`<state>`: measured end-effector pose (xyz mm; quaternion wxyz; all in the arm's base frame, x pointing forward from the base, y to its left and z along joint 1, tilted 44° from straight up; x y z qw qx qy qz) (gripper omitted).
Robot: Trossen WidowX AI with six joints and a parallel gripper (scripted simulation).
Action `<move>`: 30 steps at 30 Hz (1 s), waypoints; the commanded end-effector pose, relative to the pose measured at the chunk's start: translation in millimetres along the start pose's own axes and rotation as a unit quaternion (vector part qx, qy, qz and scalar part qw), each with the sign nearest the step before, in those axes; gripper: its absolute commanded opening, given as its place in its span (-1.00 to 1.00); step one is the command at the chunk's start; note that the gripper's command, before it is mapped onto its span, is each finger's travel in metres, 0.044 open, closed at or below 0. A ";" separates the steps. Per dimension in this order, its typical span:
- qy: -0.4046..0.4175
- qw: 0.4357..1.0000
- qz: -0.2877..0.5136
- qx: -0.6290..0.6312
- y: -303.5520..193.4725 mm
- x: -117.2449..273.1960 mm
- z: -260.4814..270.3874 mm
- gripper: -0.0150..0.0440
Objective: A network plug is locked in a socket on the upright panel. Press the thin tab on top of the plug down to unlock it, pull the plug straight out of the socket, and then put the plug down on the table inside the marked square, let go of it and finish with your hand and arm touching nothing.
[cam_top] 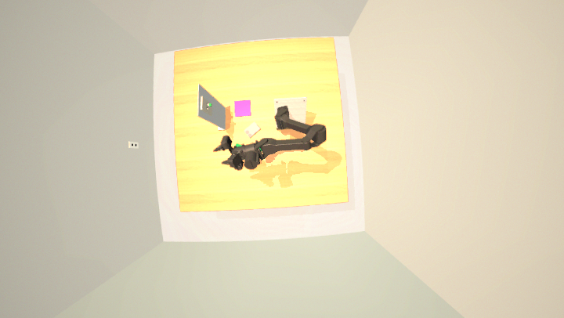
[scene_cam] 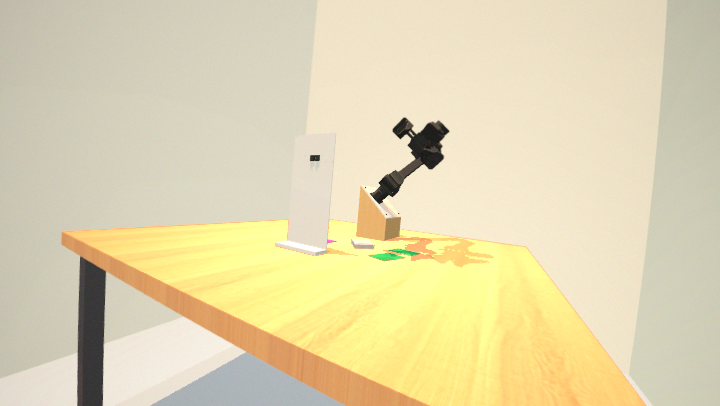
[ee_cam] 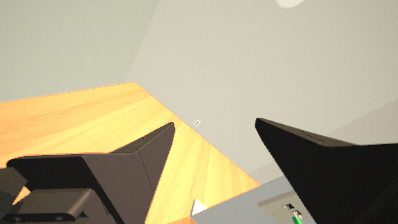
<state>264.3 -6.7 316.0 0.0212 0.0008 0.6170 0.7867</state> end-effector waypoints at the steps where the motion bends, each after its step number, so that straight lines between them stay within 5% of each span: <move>1: -0.001 1.000 0.000 0.001 -0.3 -0.3 -0.3 0.78; 10: -0.042 0.997 0.009 0.060 -23.9 -19.4 -28.4 0.04; 30: -0.112 0.972 0.051 0.201 -101.0 -42.5 -102.9 0.04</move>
Point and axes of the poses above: the point midway between the two fingers, 35 mm back from their tips, its own x axis back along the fingers, its own z axis across the jaws, y = z × x, the point moved 5 cm from there along x, back along the fingers, and after that the axes turned 13 degrees about -x, right-handed, at the moved point
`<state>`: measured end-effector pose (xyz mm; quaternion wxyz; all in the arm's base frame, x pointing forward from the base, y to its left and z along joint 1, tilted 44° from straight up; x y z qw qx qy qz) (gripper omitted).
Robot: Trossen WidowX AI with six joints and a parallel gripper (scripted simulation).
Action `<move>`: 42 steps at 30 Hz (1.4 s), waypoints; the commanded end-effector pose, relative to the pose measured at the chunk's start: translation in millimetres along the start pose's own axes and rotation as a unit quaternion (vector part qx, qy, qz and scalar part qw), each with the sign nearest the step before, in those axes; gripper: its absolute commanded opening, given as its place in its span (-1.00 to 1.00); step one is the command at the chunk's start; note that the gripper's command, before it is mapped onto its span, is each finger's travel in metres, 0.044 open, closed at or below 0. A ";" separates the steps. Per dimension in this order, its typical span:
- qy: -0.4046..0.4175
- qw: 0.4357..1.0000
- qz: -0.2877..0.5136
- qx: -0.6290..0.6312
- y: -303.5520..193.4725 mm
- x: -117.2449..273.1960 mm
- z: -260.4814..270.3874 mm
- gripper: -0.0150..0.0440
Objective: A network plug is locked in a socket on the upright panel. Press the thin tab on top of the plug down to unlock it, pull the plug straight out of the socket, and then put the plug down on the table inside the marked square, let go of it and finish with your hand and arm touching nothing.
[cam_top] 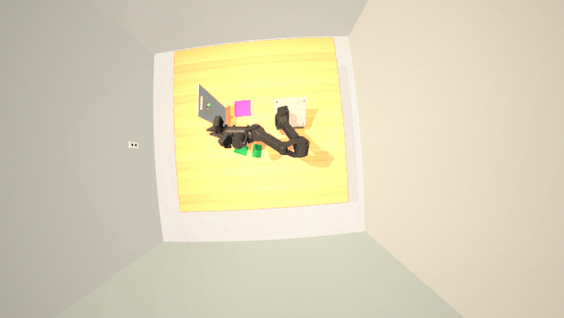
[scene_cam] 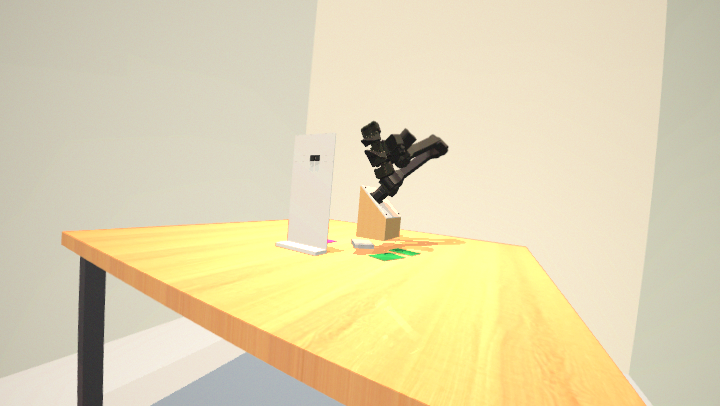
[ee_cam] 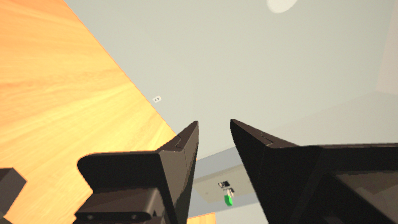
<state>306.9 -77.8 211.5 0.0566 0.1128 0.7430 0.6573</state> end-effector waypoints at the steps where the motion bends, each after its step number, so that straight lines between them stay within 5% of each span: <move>1: -0.006 1.000 0.014 0.028 -22.2 -3.6 -5.4 0.04; 30: -0.058 0.972 0.091 0.208 -142.4 25.5 -48.5 0.04; 42: -0.060 0.970 0.096 0.216 -146.6 19.0 -50.6 0.04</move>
Point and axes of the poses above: the point midway between the two fingers, 35 mm back from their tips, its own x axis back along the fingers, its own z axis across the jaws, y = z × x, the point moved 5 cm from there along x, back along the fingers, and after that the axes turned 13 degrees about -x, right-handed, at the moved point
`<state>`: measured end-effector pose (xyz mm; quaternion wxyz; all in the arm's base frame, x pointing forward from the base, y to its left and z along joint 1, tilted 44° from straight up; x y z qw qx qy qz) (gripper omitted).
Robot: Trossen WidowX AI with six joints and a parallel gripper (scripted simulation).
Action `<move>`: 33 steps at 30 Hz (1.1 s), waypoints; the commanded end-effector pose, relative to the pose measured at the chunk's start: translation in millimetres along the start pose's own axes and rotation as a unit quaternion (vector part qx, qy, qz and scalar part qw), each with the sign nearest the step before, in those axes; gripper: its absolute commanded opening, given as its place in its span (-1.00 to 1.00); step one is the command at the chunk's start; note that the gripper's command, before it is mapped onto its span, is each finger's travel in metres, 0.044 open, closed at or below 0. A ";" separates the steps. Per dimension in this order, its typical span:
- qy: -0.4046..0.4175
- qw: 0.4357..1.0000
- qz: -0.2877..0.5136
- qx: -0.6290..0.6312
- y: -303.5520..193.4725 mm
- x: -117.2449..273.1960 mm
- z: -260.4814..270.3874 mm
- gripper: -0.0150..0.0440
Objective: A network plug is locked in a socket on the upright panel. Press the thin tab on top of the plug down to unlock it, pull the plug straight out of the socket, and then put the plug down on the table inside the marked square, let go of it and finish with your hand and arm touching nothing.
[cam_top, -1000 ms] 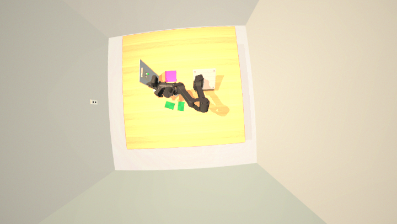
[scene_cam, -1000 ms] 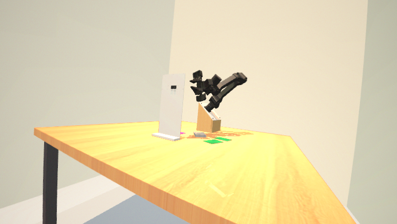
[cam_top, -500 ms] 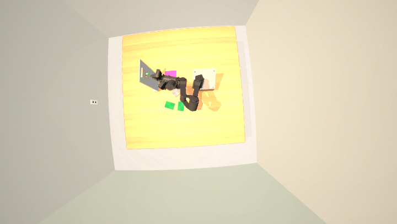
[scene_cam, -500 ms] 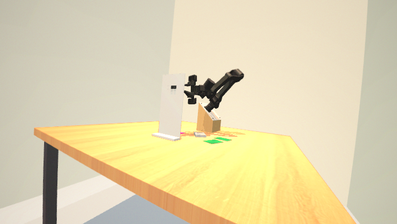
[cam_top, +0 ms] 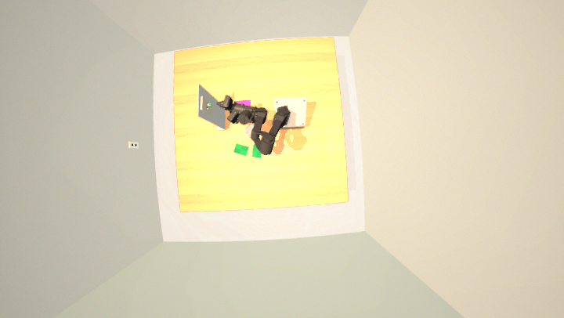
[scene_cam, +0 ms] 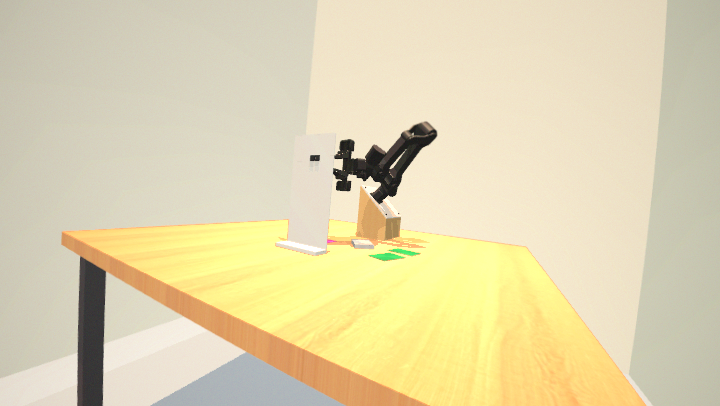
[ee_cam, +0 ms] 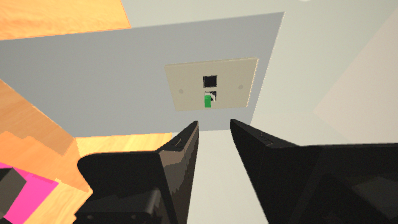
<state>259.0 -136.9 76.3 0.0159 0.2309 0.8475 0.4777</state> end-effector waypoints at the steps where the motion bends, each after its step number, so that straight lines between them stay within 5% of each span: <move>1: 0.002 1.000 0.003 0.003 -0.4 -6.1 1.2 0.04; 33: 0.001 1.000 0.001 0.003 12.4 -51.8 4.3 0.04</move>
Point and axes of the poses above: the point midway between the two fingers, 35 mm back from their tips, its own x axis back along the fingers, its own z axis across the jaws, y = z × x, the point moved 5 cm from there along x, back along the fingers, and after that the axes turned 13 degrees about -x, right-handed, at the moved point
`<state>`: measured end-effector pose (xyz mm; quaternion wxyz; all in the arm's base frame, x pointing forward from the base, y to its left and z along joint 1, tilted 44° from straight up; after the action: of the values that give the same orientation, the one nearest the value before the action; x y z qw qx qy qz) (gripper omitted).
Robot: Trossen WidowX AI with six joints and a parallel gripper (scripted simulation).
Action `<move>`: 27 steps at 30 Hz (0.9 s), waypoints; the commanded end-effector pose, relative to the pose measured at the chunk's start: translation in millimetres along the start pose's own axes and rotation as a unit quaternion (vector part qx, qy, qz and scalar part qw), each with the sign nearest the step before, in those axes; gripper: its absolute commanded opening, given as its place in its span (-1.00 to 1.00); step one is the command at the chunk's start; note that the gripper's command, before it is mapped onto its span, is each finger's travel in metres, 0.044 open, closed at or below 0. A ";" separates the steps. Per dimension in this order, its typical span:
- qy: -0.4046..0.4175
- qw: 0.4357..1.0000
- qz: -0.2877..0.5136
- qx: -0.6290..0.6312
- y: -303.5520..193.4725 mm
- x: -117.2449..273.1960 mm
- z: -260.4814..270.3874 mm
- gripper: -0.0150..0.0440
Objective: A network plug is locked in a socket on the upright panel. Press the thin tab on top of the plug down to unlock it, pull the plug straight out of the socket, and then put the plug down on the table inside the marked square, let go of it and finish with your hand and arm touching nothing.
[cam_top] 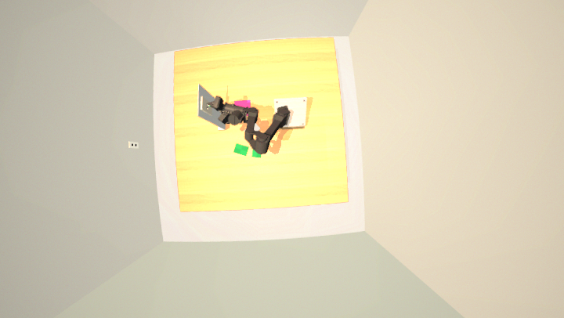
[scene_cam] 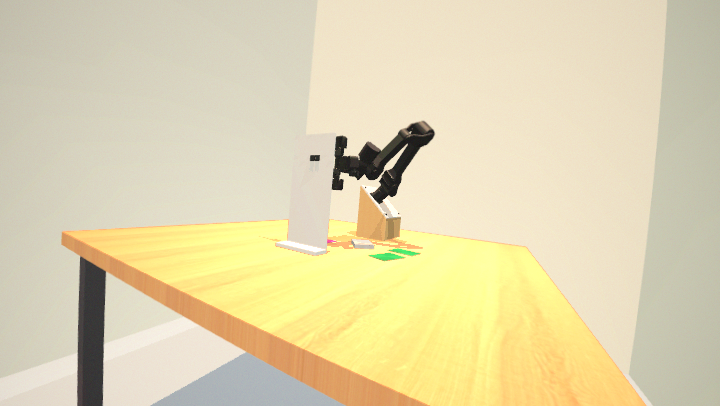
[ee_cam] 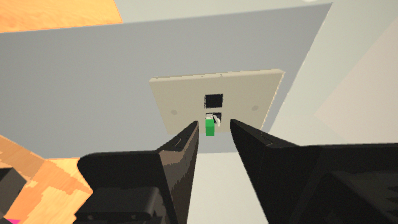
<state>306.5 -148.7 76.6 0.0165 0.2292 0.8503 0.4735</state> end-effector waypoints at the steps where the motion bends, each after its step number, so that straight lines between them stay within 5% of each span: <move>1: 0.002 1.000 0.004 -0.002 -0.4 -5.3 2.3 0.04; 19: 0.002 1.000 0.004 -0.002 -0.3 -5.5 2.3 -0.48; 27: 0.002 1.000 0.004 -0.002 -0.5 -3.6 2.3 -0.49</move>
<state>311.8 -148.9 74.6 0.0134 0.2296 0.8501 0.4737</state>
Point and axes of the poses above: the point midway between the two fingers, 35 mm back from their tips, its own x axis back along the fingers, its own z axis across the jaws, y = z × x, the point moved 5 cm from there along x, back along the fingers, and after that the axes turned 13 degrees about -x, right-handed, at the moved point
